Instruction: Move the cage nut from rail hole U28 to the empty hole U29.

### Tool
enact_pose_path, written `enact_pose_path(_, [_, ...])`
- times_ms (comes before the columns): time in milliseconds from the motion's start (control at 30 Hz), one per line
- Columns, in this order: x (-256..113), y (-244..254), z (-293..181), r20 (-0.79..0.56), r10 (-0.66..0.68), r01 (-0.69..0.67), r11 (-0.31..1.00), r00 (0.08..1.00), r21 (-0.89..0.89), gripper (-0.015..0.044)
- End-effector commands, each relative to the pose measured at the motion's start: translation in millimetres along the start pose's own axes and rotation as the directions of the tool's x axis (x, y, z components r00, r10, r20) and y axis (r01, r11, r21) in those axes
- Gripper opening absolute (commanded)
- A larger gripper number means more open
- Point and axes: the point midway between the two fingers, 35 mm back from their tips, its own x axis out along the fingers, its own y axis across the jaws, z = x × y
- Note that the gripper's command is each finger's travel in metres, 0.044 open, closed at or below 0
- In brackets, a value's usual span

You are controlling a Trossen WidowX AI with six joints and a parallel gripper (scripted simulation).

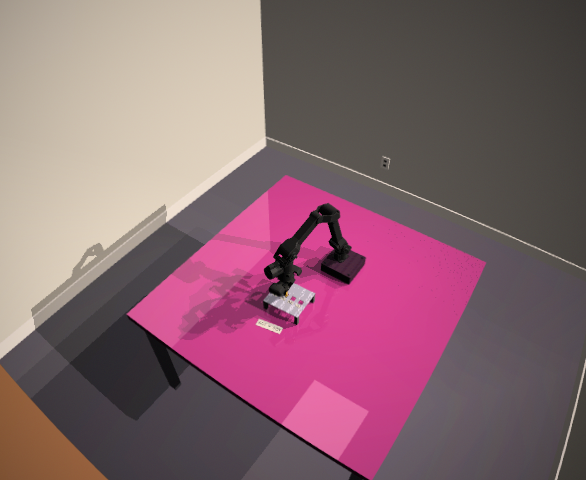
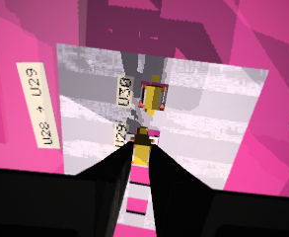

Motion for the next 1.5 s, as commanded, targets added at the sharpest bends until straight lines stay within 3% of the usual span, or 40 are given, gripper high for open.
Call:
enact_pose_path(0, [0.7, -1.0, -0.6, -0.004, 0.003, -0.003, 1.000, 1.000, -0.005, 0.0036])
enact_pose_path(1467, [2.3, -3.5, -0.7, -0.005, 0.058, -0.058, 0.998, 0.998, -0.005, 0.0036])
